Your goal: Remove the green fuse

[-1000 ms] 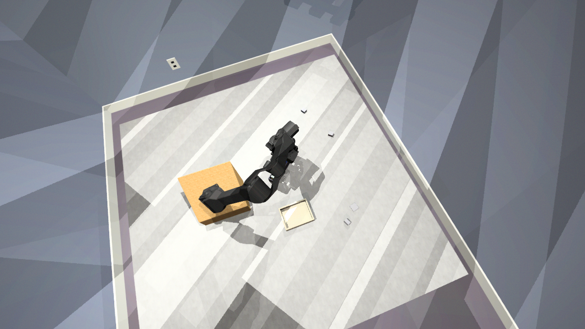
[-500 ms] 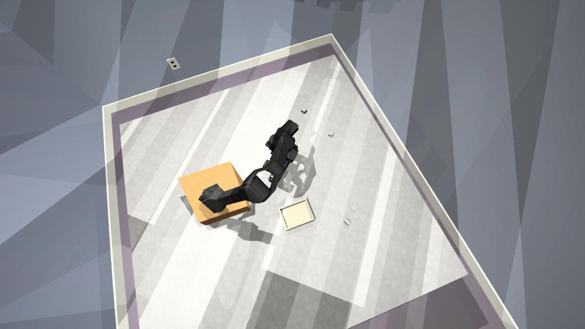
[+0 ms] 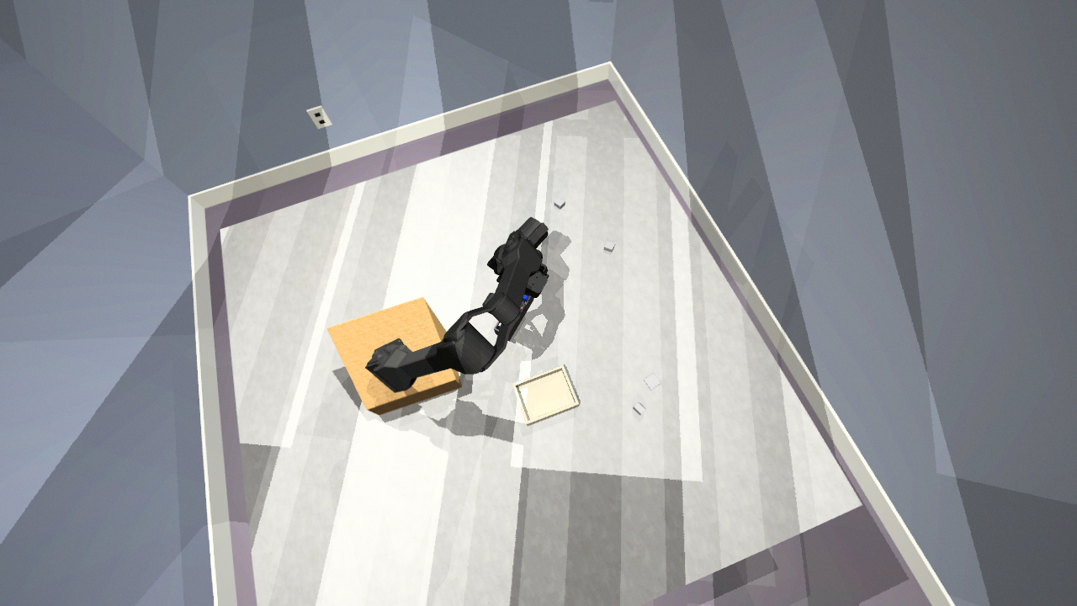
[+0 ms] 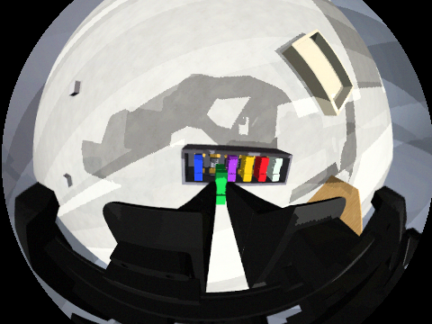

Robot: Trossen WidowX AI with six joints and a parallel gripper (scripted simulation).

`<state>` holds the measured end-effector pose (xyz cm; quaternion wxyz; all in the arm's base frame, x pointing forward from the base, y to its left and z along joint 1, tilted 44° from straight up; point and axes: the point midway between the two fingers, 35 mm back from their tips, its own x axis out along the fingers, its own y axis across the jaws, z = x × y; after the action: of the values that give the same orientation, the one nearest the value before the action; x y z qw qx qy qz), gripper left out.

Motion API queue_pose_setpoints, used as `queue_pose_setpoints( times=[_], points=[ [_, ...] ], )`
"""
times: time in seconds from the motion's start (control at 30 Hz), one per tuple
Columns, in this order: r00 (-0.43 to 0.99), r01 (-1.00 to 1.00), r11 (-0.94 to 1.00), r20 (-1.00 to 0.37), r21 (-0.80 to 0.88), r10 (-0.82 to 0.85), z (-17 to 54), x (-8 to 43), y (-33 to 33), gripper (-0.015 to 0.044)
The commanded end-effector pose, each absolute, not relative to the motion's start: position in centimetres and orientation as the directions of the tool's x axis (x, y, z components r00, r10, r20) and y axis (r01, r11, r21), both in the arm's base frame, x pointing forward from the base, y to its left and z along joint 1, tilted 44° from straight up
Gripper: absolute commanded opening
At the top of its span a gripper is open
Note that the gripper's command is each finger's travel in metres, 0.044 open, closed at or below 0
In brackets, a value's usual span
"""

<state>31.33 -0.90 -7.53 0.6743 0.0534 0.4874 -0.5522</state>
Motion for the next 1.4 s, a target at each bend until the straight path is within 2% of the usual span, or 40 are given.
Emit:
queue_pose_setpoints(
  times=[0.0,0.43,0.9,1.37],
  points=[
    [-0.077,0.804,0.386,-0.722,-0.453,-0.687,-6.8,31.7,-0.2,0.0000],
    [-0.077,0.804,0.387,-0.724,-0.452,-0.685,-5.9,31.8,0.0,0.0000],
    [-0.072,0.802,0.402,-0.741,-0.441,-0.667,0.6,32.5,-6.6,0.0000],
    [-0.071,0.803,0.396,-0.732,-0.445,-0.677,7.1,30.3,-13.4,0.0000]
  ],
)
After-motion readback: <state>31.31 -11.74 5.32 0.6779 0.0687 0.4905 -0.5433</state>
